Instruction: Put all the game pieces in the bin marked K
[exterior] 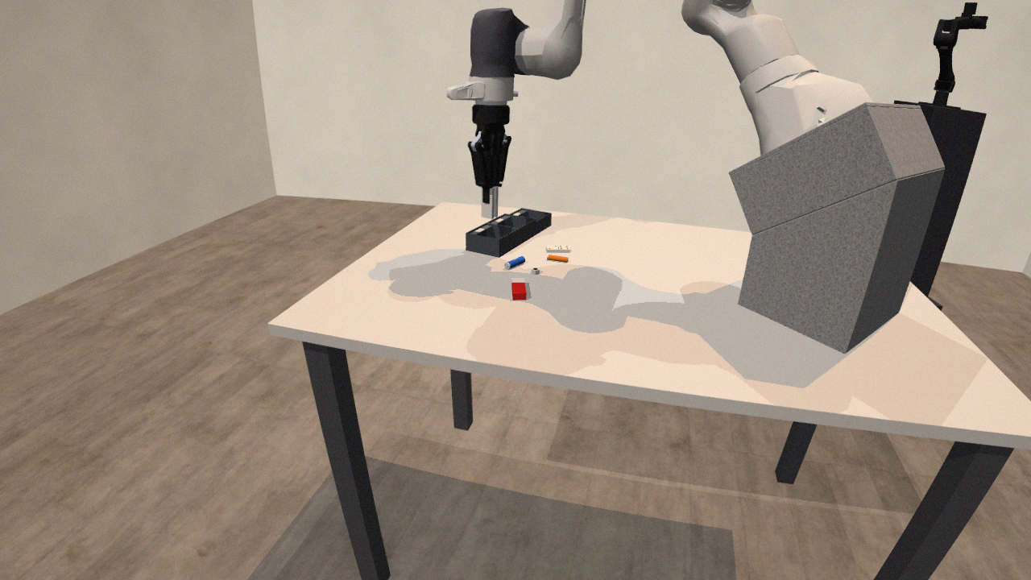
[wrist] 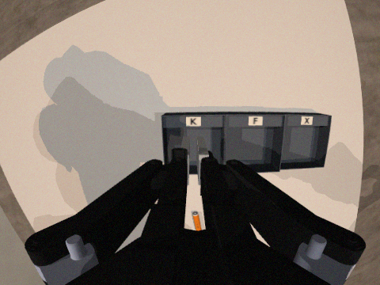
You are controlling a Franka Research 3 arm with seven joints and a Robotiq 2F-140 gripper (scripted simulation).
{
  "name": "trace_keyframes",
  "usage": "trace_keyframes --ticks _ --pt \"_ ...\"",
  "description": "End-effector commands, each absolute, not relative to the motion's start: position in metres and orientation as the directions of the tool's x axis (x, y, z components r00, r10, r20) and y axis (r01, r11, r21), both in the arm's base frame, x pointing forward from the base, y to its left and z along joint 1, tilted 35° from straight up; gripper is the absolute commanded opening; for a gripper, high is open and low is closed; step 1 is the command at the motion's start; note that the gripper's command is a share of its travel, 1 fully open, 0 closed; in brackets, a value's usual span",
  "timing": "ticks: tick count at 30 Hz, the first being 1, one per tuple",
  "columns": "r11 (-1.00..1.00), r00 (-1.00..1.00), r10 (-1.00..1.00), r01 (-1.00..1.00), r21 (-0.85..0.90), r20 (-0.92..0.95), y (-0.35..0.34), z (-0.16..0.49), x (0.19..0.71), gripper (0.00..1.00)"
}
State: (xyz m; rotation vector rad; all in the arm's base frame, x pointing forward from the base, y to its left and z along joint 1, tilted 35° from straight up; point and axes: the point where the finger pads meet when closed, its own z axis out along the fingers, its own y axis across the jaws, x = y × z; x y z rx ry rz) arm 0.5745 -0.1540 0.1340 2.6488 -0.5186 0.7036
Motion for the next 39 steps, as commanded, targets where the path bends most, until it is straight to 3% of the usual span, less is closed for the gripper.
trace_keyframes --ticks 1,8,24,39 --pt "-0.871 0.823 -0.244 -0.419 0.258 0.514 -0.156 0.132 0.570 0.05" --pt "-0.871 0.823 -0.244 -0.419 0.258 0.514 -0.156 0.132 0.570 0.05" --pt "-0.871 0.823 -0.244 -0.419 0.258 0.514 -0.106 0.228 0.525 0.05" --pt "-0.871 0.823 -0.244 -0.419 0.258 0.514 -0.105 0.229 0.524 0.05"
